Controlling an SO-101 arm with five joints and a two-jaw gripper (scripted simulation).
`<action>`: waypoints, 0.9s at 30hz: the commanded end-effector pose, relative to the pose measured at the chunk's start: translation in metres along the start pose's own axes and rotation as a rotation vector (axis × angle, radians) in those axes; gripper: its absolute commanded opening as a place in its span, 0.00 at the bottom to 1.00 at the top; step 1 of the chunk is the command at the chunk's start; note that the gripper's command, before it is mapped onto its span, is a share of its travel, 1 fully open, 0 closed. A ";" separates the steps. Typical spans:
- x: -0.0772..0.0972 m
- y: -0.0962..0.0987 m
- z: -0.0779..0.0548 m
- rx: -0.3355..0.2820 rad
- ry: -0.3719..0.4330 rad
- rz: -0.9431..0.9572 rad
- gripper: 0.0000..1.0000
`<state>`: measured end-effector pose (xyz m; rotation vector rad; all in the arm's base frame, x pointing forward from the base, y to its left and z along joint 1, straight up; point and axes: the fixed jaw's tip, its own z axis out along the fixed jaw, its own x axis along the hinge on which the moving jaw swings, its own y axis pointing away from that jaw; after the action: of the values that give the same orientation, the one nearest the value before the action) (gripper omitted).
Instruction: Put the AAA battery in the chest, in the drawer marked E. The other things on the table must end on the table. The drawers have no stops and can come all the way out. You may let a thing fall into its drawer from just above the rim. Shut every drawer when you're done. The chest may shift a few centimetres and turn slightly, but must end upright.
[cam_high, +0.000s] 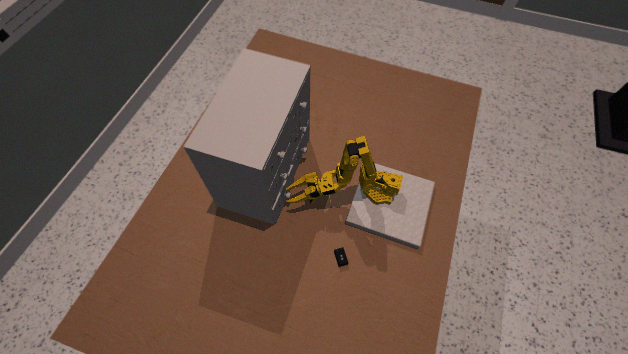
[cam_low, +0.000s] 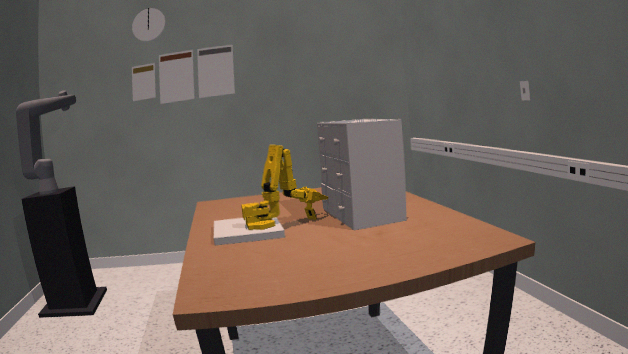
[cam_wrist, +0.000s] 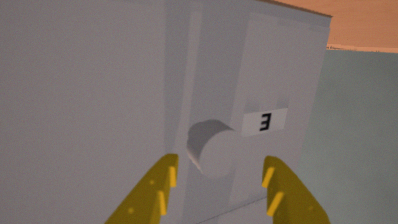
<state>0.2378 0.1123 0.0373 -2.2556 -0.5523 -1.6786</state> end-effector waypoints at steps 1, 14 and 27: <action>-0.012 0.006 0.002 -0.023 -0.046 0.002 0.21; -0.012 0.007 0.002 -0.027 -0.046 0.003 0.21; -0.012 0.008 0.002 -0.031 -0.046 0.004 0.21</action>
<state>0.2379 0.1122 0.0374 -2.2551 -0.5505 -1.6790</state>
